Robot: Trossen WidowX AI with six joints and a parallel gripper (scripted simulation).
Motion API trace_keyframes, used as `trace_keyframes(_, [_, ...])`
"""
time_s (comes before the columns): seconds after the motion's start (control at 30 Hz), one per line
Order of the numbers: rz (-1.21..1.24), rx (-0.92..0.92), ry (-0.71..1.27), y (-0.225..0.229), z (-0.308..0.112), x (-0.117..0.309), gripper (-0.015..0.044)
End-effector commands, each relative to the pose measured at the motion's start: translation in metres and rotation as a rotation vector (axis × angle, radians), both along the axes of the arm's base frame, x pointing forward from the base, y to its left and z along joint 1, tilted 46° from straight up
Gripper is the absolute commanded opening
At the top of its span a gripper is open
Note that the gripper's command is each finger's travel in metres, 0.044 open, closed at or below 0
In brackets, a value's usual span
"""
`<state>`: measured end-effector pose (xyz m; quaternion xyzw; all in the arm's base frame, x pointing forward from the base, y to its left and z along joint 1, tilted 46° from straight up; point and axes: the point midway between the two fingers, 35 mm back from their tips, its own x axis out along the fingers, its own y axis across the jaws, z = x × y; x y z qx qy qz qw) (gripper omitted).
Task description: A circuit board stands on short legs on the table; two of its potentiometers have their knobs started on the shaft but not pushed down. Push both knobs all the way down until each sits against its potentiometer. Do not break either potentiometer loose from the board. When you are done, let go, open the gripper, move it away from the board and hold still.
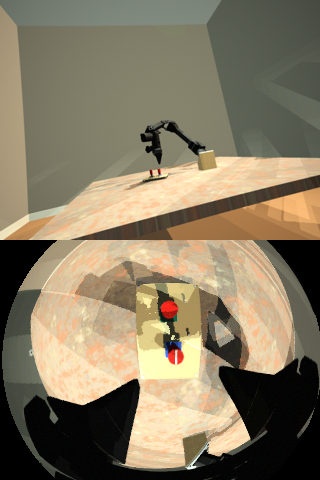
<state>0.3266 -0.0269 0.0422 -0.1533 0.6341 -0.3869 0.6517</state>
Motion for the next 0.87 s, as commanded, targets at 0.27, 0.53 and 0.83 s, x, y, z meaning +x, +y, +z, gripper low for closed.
trace_keyframes(0.27, [-0.009,-0.002,0.003,0.021,0.002,-0.099,0.0440])
trace_keyframes(0.53, [-0.009,-0.002,0.003,0.021,0.002,-0.099,0.0440])
trace_keyframes(0.83, [-0.009,-0.002,0.003,0.021,0.002,-0.099,0.0440])
